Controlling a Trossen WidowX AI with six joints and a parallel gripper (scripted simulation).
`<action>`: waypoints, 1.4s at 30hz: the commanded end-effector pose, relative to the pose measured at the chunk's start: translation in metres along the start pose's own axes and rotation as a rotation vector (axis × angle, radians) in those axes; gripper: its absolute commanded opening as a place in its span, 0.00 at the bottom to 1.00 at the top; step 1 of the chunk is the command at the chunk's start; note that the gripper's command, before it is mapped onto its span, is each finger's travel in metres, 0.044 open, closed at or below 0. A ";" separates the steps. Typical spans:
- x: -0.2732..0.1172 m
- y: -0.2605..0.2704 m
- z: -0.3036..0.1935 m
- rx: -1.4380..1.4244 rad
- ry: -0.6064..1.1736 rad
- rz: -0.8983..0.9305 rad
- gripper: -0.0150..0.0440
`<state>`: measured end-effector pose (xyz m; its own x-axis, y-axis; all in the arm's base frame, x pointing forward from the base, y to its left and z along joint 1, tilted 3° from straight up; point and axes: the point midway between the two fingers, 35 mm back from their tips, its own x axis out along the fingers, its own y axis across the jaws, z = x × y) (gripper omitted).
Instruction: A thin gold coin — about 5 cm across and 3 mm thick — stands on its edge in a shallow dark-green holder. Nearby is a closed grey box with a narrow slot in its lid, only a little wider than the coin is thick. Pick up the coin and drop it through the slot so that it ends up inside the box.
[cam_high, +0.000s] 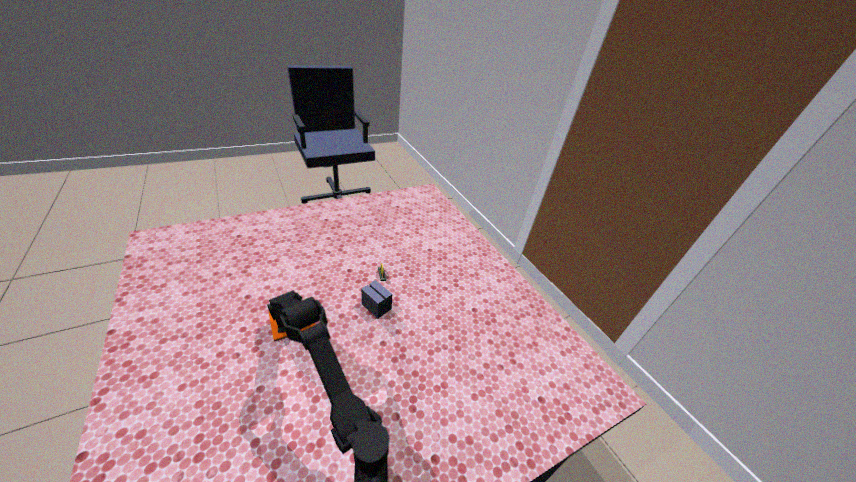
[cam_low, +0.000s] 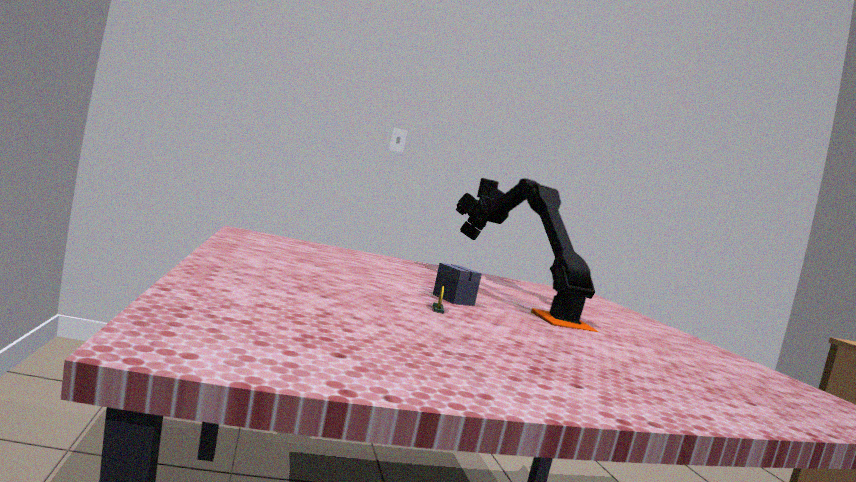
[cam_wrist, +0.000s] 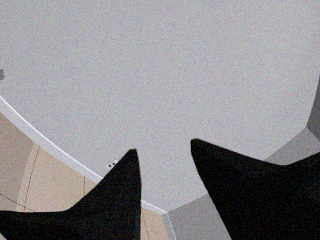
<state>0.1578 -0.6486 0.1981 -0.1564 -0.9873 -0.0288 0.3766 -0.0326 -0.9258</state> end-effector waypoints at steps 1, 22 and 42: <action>-0.036 0.036 0.055 0.143 -0.081 0.145 0.53; -0.280 0.126 0.228 0.614 -0.217 0.796 0.53; -0.599 0.169 0.211 0.848 0.427 1.402 0.53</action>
<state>0.5190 -0.1532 0.1478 0.5816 -0.3223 -0.7469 0.7178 0.6353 0.2848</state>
